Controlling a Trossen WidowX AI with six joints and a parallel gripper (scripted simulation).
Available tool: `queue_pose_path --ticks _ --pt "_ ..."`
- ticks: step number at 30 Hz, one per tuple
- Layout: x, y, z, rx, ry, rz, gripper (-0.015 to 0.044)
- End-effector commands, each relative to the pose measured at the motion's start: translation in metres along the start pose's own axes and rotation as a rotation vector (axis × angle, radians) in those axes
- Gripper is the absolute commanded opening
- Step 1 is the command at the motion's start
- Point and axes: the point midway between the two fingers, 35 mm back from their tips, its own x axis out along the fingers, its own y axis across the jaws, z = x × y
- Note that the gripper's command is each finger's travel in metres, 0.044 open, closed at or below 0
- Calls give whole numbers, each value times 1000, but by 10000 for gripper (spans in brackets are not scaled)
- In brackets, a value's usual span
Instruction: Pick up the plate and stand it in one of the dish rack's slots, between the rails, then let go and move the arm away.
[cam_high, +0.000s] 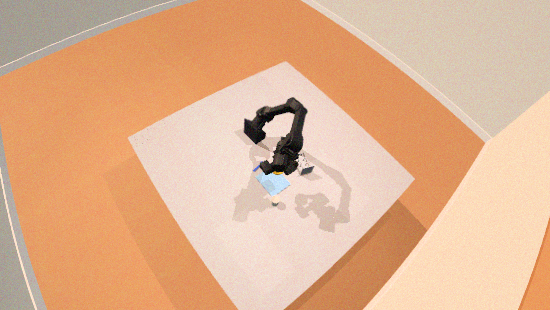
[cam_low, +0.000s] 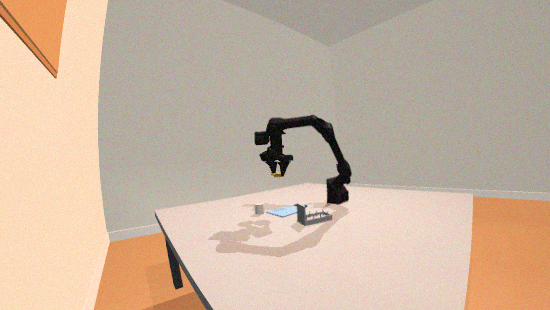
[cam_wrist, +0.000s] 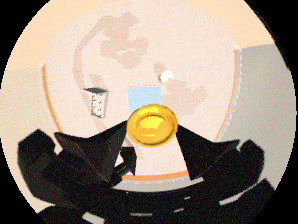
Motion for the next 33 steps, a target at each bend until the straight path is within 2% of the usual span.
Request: queue_pose_path --ticks 1,33 --pt "-4 18 -1 91 2 -2 0" --pt "-13 173 -57 1189 -36 2 0"
